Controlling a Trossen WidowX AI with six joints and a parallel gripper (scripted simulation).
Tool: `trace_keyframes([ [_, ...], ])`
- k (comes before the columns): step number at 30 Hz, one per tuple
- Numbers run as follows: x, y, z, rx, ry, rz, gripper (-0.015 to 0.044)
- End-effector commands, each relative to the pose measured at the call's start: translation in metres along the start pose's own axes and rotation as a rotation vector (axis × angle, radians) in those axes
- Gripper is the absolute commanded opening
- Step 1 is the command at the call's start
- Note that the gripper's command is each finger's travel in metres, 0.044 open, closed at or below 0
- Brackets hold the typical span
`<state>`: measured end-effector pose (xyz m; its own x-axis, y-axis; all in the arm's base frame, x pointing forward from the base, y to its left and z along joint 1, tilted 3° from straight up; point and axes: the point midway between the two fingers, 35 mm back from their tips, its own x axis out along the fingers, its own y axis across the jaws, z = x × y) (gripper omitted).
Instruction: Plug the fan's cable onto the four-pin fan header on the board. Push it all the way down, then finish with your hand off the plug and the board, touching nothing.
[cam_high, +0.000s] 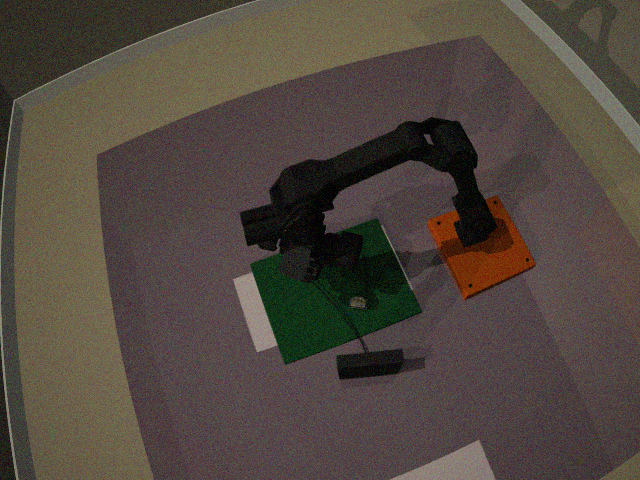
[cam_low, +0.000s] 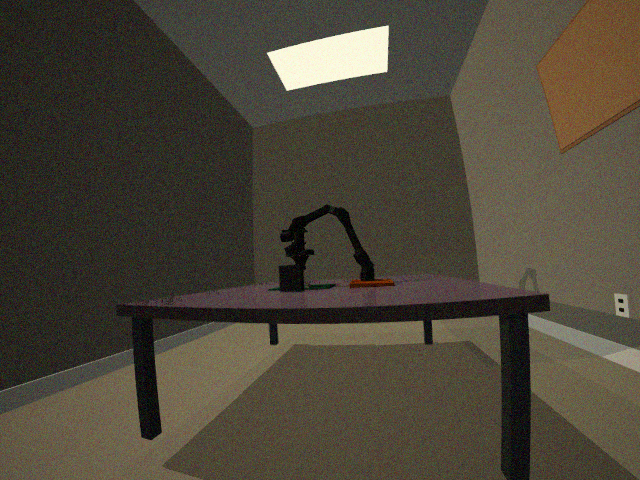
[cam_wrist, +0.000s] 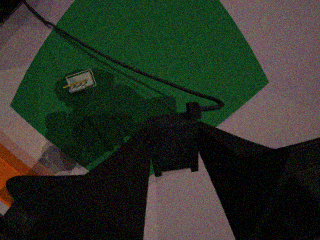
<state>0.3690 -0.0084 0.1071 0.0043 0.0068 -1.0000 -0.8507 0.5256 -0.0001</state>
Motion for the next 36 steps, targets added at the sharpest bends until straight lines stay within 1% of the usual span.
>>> trace_keyframes([
  [1, 0.003, -0.001, 0.002, -0.082, 0.002, 0.01, 0.0],
  [7, 0.005, -0.001, 0.002, -0.086, -0.014, 0.023, 0.0],
  [36, 0.038, 0.01, 0.0, -0.137, -0.361, 0.219, 0.0],
])
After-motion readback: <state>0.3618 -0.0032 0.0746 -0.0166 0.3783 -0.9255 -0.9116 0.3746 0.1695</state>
